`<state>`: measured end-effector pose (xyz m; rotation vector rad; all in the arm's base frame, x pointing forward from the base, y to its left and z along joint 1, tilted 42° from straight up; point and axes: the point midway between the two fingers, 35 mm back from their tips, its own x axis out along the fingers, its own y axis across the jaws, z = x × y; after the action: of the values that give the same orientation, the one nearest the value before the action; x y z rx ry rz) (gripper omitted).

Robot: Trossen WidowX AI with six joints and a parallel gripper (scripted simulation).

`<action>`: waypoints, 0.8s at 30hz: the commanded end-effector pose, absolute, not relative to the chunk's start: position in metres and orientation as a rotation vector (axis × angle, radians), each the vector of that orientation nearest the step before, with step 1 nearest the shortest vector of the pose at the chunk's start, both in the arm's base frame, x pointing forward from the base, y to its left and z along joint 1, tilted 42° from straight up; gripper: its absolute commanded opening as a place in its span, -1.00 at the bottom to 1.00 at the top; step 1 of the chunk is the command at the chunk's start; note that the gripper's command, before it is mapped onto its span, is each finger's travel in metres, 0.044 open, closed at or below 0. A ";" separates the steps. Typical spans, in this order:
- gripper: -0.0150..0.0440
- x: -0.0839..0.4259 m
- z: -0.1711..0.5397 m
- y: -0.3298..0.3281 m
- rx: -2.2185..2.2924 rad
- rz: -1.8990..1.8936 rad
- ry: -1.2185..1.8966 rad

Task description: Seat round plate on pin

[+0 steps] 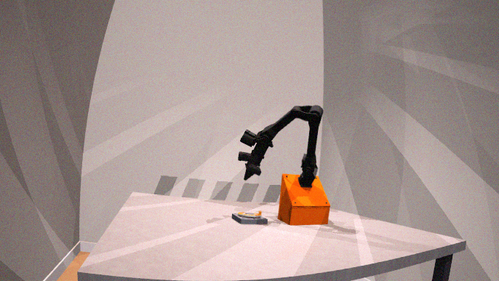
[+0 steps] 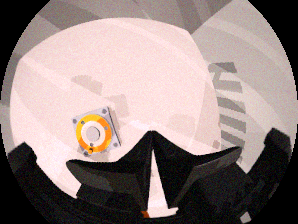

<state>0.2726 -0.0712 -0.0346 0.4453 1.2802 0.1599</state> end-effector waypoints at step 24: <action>-0.49 0.223 -0.061 0.097 0.526 0.627 1.467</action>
<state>0.2268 0.0898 -0.0522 0.5123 1.4566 0.6284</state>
